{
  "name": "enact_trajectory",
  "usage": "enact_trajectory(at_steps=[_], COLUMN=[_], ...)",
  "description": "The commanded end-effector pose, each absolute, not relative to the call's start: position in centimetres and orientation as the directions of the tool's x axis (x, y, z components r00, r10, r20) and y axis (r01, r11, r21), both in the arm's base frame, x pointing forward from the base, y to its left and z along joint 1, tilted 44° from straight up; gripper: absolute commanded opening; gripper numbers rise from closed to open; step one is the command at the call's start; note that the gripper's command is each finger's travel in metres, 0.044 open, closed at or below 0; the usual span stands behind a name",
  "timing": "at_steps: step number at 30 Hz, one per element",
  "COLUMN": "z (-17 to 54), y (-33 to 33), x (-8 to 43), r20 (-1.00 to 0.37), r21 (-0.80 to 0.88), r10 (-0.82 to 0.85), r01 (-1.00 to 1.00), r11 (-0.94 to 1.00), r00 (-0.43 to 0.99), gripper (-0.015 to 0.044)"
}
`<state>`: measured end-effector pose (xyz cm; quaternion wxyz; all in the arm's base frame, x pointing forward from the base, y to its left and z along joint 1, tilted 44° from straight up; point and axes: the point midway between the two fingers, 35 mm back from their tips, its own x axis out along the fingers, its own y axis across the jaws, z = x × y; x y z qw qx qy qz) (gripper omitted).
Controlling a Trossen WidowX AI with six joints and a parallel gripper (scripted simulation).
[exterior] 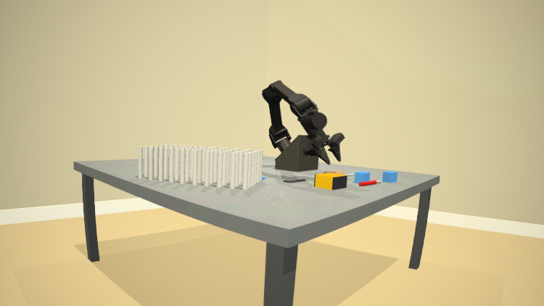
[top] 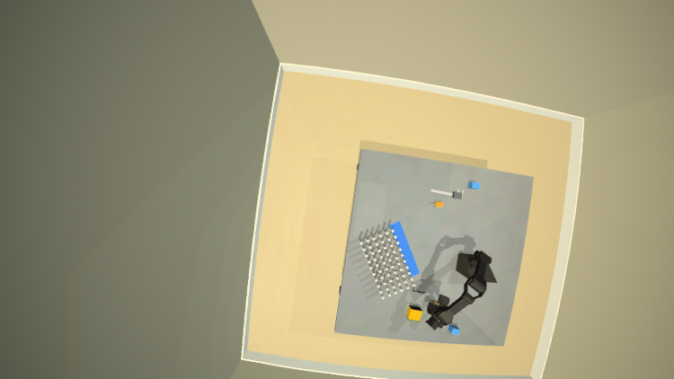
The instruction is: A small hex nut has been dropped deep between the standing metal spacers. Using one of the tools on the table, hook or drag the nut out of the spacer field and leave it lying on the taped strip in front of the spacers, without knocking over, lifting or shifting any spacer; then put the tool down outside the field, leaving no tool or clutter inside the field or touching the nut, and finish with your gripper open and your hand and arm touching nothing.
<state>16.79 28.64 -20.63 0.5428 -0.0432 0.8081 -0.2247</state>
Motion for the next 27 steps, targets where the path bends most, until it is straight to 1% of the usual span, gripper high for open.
enact_trajectory(at_steps=[1,27], z=[-21.2,-24.3], y=[28.0,25.1], x=[16.8,17.3], r20=[-0.856,-0.855], r21=[-0.414,-0.415], r10=[-0.320,-0.321], r01=[0.167,0.168], r11=[0.895,0.894], r00=[-0.407,-0.406], gripper=[0.0280,0.0280])
